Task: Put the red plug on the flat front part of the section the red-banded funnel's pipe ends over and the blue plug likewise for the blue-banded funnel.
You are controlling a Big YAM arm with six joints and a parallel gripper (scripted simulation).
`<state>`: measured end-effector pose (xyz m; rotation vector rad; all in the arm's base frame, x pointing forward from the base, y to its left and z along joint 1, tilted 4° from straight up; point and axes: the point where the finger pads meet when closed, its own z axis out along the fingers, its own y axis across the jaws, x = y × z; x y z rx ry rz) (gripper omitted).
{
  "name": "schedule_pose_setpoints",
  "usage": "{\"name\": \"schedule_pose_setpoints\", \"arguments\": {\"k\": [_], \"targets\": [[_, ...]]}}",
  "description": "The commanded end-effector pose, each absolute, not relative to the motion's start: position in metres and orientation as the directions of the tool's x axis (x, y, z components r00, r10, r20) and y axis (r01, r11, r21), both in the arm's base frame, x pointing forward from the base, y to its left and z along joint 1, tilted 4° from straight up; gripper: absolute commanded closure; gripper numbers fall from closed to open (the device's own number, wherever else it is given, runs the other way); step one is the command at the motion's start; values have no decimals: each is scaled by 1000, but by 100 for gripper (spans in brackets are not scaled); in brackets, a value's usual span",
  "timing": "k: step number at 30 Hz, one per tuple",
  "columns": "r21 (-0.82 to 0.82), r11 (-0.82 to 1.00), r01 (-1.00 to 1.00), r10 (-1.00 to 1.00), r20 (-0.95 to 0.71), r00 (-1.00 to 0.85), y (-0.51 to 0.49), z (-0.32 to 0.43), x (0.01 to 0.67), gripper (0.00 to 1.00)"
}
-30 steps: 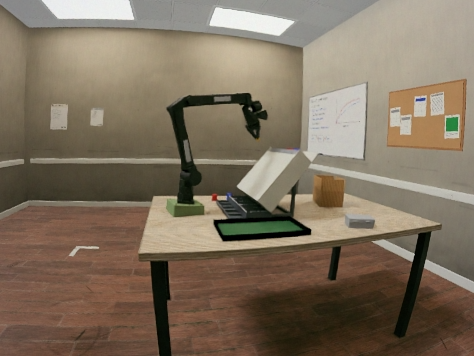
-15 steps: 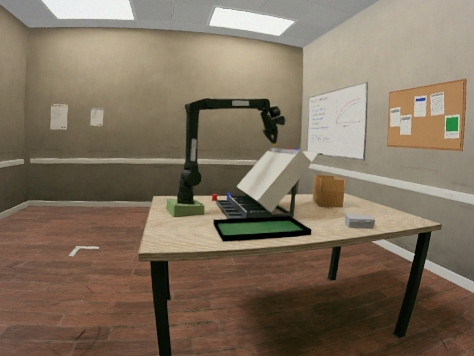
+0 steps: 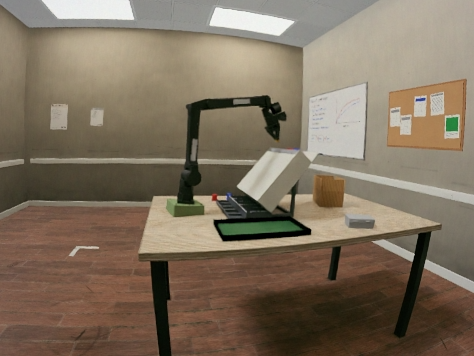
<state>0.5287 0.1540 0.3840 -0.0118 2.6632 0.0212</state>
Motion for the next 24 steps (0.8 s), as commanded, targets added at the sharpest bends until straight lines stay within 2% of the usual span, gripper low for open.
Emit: {"name": "schedule_pose_setpoints", "arguments": {"k": [1,24], "targets": [[22,1000,-13,-1,-500,-866,150,405,542,100],[16,1000,-14,-4,-480,-877,150,405,543,100]]}}
